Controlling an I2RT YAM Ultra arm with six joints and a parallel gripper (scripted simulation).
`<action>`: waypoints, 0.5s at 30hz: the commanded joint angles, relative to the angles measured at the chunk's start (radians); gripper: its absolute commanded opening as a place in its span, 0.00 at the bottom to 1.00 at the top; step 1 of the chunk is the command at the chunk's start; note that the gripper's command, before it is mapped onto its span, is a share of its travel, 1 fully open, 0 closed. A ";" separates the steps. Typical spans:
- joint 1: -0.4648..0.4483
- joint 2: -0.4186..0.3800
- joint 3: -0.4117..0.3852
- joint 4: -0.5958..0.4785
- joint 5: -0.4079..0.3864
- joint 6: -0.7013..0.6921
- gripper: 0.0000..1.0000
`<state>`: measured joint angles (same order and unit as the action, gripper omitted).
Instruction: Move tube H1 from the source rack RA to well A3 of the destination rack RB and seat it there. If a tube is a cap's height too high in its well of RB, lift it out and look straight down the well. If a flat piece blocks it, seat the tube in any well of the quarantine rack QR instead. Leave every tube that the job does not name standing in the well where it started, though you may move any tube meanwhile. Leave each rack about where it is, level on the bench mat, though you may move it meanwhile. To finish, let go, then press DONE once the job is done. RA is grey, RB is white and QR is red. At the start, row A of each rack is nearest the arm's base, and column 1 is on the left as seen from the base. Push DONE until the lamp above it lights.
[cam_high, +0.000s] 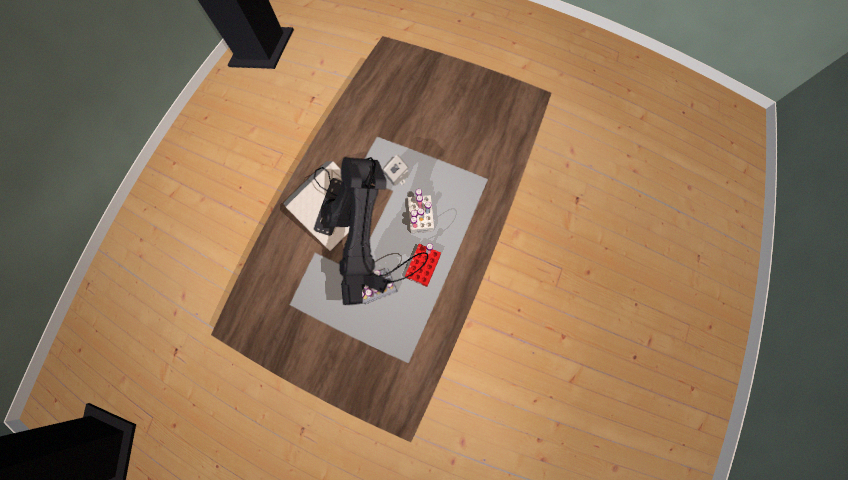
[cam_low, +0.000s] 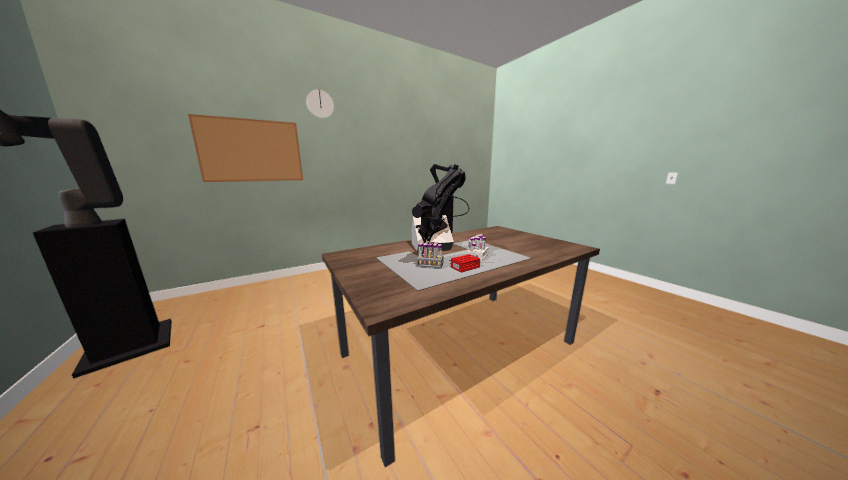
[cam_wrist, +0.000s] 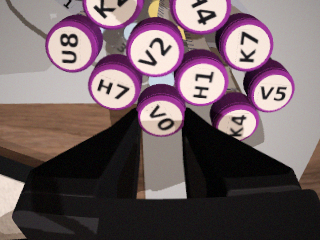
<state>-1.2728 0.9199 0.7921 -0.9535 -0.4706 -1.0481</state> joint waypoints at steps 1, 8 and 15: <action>-0.004 -0.030 0.016 0.007 -0.007 0.011 0.00; -0.024 -0.034 0.043 -0.037 -0.015 -0.016 0.00; -0.035 -0.037 0.061 -0.063 -0.020 -0.027 0.00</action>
<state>-1.2888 0.9199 0.8143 -0.9886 -0.4725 -1.0573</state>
